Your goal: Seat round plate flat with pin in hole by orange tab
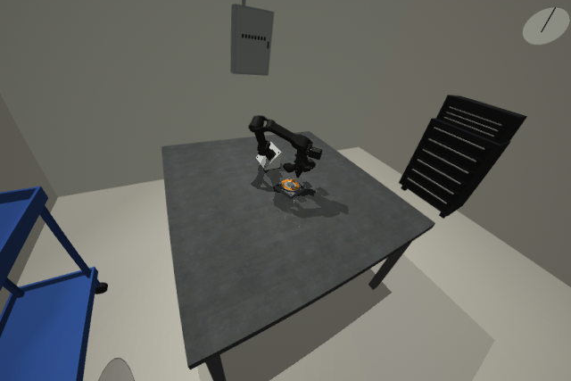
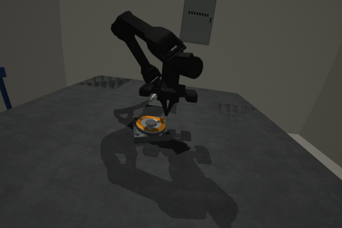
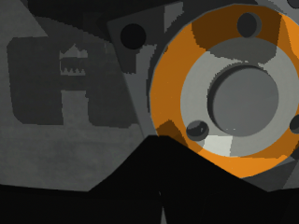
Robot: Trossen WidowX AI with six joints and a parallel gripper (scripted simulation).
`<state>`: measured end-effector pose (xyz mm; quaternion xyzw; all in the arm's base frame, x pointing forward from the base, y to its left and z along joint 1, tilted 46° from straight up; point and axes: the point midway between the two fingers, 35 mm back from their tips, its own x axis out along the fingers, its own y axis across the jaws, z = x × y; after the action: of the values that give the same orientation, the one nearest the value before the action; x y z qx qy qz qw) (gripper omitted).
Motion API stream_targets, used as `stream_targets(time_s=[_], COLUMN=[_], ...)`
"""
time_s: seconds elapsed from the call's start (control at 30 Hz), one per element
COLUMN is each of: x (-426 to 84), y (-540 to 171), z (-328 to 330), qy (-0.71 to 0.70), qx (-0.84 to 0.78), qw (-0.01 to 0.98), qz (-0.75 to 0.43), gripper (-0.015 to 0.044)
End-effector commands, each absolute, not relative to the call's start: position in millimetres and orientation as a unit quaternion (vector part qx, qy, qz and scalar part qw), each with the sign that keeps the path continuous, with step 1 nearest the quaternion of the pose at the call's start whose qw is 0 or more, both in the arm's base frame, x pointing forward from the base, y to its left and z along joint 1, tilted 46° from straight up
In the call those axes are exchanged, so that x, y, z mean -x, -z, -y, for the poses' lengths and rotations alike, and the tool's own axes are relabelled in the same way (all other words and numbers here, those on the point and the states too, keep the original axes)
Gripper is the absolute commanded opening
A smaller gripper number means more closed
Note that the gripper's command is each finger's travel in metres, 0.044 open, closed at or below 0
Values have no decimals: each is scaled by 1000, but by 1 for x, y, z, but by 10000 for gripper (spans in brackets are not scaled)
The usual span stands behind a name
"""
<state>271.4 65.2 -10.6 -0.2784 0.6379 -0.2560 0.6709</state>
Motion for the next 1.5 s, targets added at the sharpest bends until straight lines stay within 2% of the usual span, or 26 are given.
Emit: stream_targets(time_s=[0.0, 1.47], x=[-269, -244], y=[25, 19], z=[-49, -32], qy=[259, 259], qx=[285, 286], qw=[665, 664], qz=[-640, -641], gripper=[0, 0])
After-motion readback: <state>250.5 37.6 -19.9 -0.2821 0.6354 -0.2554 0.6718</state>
